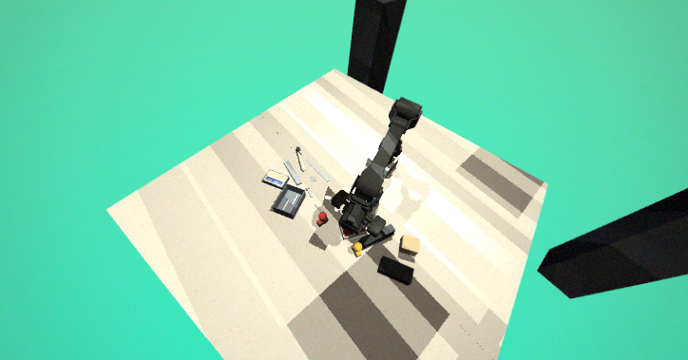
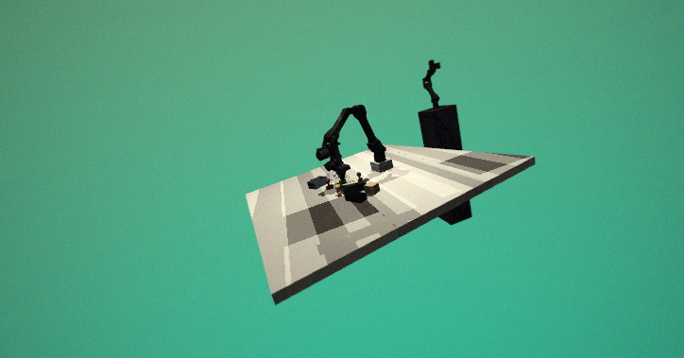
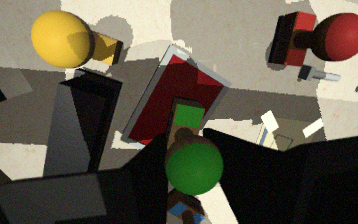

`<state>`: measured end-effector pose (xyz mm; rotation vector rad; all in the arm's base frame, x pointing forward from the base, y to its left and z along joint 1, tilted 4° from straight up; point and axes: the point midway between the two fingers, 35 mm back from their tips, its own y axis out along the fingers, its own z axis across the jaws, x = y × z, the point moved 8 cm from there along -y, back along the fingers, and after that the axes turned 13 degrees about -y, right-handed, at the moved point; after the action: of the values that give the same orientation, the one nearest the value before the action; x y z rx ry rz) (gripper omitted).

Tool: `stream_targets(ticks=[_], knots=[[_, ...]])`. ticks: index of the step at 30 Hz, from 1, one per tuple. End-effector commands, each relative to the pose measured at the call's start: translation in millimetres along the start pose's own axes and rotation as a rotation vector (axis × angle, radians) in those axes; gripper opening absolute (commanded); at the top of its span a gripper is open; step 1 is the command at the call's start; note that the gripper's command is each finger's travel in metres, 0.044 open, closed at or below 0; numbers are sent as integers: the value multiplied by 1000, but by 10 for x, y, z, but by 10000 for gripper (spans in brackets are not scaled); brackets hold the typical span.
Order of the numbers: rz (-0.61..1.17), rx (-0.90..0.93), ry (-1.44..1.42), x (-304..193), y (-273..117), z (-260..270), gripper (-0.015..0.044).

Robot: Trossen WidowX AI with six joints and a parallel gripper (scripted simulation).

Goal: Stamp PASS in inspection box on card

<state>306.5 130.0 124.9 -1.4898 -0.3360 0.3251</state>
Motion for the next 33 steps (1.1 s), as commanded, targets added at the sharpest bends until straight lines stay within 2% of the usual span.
stream_targets(ticks=[1, 21, 33], knots=[[-15, 2, -2, 7, -116, -2, 0], [-14, 1, -1, -14, -351, -14, 0], [-10, -3, 81, -453, -353, -572, 0]])
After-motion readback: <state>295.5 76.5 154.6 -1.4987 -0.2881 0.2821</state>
